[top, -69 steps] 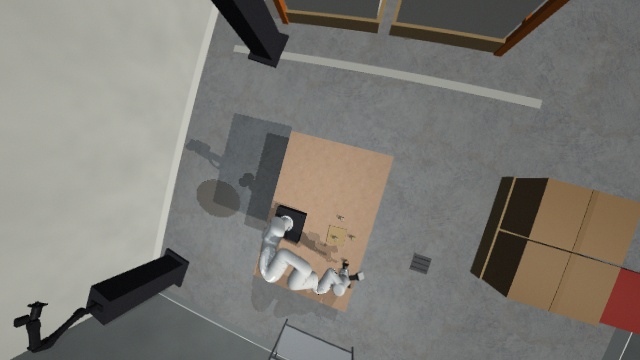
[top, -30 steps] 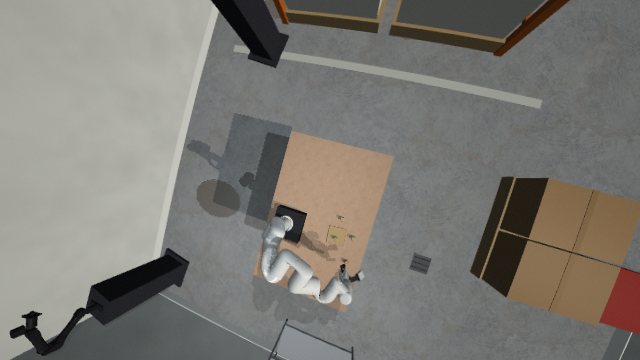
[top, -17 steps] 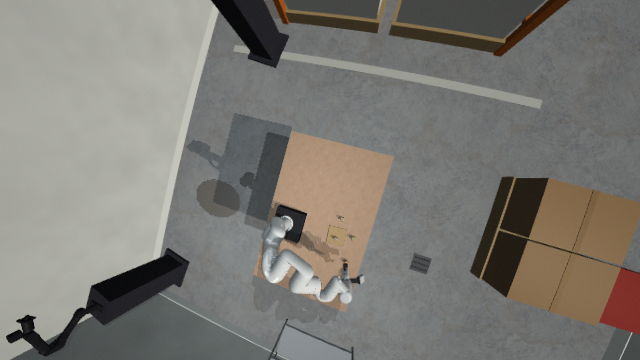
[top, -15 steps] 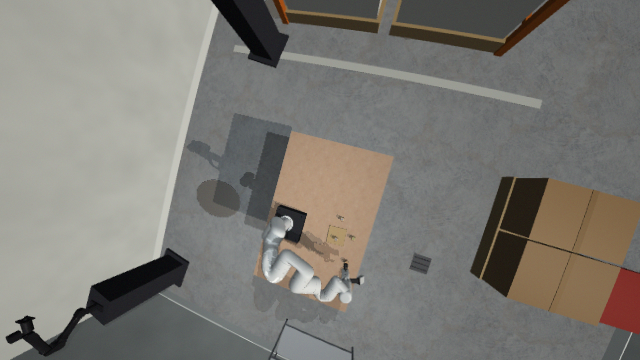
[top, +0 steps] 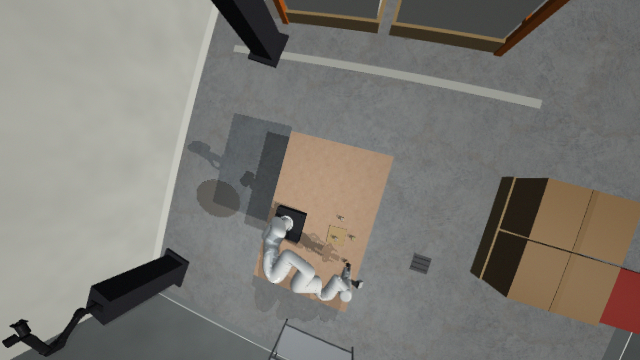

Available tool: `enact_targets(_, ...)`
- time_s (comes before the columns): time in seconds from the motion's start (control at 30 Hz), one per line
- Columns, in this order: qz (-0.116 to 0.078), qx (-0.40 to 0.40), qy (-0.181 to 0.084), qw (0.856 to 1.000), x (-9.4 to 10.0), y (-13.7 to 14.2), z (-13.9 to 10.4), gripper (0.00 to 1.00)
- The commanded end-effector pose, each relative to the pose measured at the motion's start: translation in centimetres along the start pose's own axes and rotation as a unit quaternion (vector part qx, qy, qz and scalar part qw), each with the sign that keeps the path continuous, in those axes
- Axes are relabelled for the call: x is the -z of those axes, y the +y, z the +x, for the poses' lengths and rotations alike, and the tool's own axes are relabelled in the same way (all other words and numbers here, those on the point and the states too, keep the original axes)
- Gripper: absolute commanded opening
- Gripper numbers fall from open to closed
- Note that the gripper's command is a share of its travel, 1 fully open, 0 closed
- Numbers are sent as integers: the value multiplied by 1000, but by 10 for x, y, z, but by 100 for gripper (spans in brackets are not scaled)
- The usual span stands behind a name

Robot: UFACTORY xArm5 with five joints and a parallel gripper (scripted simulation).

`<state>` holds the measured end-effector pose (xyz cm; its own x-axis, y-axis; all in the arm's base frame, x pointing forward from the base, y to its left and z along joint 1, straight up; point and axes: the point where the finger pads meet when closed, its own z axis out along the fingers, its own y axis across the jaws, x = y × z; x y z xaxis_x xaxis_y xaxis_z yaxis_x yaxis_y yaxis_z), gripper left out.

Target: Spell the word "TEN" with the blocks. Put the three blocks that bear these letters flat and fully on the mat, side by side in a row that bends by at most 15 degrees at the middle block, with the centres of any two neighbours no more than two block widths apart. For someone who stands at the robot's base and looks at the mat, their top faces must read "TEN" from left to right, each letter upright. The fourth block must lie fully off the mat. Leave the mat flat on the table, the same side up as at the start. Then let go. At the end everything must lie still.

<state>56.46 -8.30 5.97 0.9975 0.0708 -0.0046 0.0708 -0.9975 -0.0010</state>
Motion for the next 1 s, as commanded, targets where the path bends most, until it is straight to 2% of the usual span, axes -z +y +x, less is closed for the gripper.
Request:
enact_targets(0.0, 0, -69, 3, 998, -2, 0, 1, 100)
enact_targets(0.1, 0, -83, 3, 997, -3, 0, 1, 100)
enact_targets(0.13, 0, -123, 3, 992, -6, 0, 1, 100)
enact_targets(0.3, 0, -182, 3, 983, -9, 0, 1, 100)
enact_targets(0.6, 0, -301, 2, 953, -17, 1, 1, 100)
enact_targets(0.67, 0, -301, 2, 953, -17, 1, 1, 100)
enact_targets(0.83, 0, -361, 2, 932, -21, 1, 1, 100)
enact_targets(0.97, 0, -370, 2, 929, -22, 1, 1, 100)
